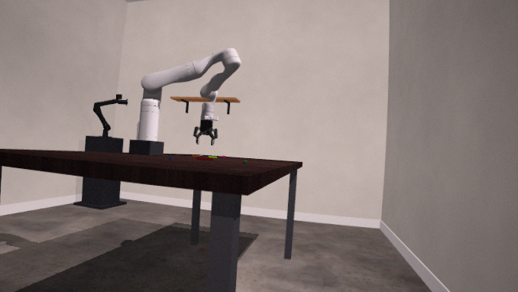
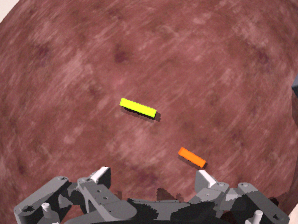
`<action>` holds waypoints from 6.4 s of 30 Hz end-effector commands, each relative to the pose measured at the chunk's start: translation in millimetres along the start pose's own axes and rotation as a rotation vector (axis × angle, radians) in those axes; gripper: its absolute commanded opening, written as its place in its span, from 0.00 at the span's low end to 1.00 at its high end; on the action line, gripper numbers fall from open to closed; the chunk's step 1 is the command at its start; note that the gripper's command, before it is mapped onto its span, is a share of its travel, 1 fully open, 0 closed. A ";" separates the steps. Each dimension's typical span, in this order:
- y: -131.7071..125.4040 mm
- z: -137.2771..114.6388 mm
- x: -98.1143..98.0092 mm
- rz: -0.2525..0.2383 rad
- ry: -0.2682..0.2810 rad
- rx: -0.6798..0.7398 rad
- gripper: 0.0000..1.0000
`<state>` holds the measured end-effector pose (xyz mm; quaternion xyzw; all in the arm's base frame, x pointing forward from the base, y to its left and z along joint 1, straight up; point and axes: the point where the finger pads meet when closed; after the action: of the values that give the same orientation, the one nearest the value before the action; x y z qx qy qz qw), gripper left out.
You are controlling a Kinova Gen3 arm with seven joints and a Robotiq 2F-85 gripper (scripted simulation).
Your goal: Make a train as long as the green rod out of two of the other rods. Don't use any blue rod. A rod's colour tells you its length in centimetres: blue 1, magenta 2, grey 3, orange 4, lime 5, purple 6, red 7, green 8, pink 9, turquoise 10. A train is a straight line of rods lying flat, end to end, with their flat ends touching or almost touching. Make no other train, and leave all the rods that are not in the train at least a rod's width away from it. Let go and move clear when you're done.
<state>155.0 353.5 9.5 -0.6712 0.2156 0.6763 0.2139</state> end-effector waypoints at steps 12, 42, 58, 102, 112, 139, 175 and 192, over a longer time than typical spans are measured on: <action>-0.4 0.1 -0.5 -0.001 0.000 0.000 1.00; -0.4 0.1 -0.5 -0.001 0.000 0.000 1.00; -1.8 1.4 -0.2 0.000 -0.001 -0.018 1.00; -109.4 95.5 12.5 0.025 -0.060 -1.441 1.00; -139.4 115.2 10.3 0.015 -0.052 -1.796 1.00; -193.7 140.8 -0.7 -0.001 0.001 -2.351 1.00; -194.2 141.0 -0.8 -0.001 0.002 -2.356 1.00; -194.2 141.0 -0.8 -0.001 0.002 -2.356 1.00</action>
<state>152.2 592.9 9.1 -0.4546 -0.5420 0.4582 -0.5382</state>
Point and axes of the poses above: the point where the finger pads meet when closed, its own x axis out along the fingers, its own y axis across the jaws, z = x × y, and after that the axes turned 9 degrees about -x, right-handed
